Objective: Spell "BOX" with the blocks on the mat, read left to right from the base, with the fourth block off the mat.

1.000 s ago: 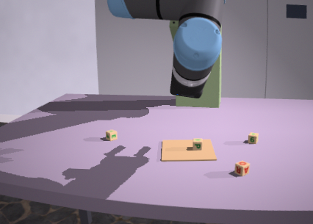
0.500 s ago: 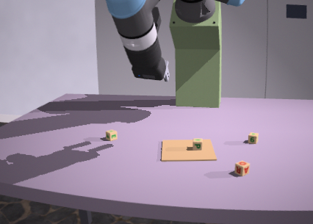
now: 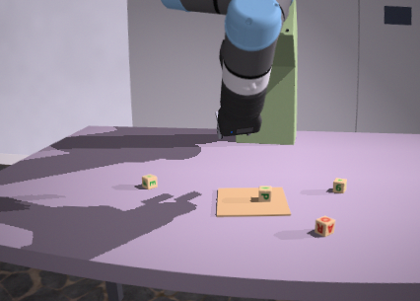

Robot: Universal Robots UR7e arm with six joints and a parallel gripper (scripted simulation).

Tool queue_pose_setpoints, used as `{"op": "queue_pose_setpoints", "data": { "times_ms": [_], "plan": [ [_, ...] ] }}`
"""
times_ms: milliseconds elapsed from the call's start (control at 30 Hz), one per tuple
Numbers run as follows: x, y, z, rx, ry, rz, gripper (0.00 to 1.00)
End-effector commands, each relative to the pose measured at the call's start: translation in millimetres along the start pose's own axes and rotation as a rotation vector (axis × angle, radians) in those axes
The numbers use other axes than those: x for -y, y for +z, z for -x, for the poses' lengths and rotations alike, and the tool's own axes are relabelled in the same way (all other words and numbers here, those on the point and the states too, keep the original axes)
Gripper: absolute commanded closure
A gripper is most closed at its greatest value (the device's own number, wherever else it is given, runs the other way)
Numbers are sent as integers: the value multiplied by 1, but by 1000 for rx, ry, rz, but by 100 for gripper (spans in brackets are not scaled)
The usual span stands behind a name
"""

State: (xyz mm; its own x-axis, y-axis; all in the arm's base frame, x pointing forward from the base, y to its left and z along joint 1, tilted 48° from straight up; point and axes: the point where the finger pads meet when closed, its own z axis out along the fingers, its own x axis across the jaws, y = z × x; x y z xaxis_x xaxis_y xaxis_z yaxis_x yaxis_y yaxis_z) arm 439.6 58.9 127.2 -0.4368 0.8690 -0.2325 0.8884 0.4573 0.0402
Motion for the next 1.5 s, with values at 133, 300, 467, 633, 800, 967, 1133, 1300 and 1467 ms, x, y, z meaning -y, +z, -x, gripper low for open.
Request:
{"op": "queue_pose_setpoints", "data": {
  "times_ms": [133,300,467,633,800,967,1133,1300,1467],
  "plan": [
    [-21,13,-32,101,-197,50,0],
    [-33,19,-57,175,-334,87,0],
    [-42,22,-85,251,-466,127,0],
    [-45,23,-103,298,-544,152,0],
    [-48,21,-133,376,-668,195,0],
    [-46,17,-159,445,-770,234,0],
    [-41,12,-180,504,-853,268,0],
    [-38,9,-191,534,-894,286,0],
    [-33,5,-206,577,-949,311,0]
  ]
}}
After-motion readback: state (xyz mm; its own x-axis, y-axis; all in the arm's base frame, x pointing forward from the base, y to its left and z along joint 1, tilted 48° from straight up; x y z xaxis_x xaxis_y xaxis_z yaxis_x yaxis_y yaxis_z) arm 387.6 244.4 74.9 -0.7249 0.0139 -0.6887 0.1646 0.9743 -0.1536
